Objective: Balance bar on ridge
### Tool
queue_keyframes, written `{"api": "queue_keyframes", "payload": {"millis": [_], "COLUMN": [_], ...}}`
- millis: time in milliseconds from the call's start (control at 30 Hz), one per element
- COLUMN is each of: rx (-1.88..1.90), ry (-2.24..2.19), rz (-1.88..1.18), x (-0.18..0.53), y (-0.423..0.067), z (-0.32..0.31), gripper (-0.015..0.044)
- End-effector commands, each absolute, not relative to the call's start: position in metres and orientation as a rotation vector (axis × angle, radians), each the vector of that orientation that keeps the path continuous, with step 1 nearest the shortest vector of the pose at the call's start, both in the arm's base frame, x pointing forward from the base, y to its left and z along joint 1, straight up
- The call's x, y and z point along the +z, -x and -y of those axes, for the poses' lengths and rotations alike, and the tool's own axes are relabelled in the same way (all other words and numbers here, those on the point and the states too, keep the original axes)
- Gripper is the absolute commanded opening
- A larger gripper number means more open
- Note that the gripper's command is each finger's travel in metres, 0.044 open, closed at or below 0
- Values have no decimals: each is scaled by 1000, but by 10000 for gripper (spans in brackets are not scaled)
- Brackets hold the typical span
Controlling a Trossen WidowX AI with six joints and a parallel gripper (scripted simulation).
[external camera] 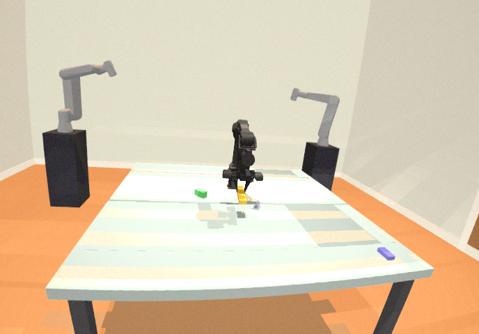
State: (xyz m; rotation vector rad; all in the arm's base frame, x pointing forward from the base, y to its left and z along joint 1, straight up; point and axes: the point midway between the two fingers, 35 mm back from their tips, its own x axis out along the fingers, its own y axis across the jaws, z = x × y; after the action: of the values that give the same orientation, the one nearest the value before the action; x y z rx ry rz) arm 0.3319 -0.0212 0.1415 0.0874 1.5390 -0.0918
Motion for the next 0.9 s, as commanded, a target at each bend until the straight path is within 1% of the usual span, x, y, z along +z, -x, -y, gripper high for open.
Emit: {"api": "queue_keyframes", "payload": {"millis": [0,567,800,867], "rx": [32,530,737,738], "ry": [34,538,749,750], "rz": [-1539,-1475,-1412,-1411], "x": [144,143,142,141], "y": [-325,-290,-276,-277], "z": [4,-47,-57,-57], "gripper": [0,0,0,0]}}
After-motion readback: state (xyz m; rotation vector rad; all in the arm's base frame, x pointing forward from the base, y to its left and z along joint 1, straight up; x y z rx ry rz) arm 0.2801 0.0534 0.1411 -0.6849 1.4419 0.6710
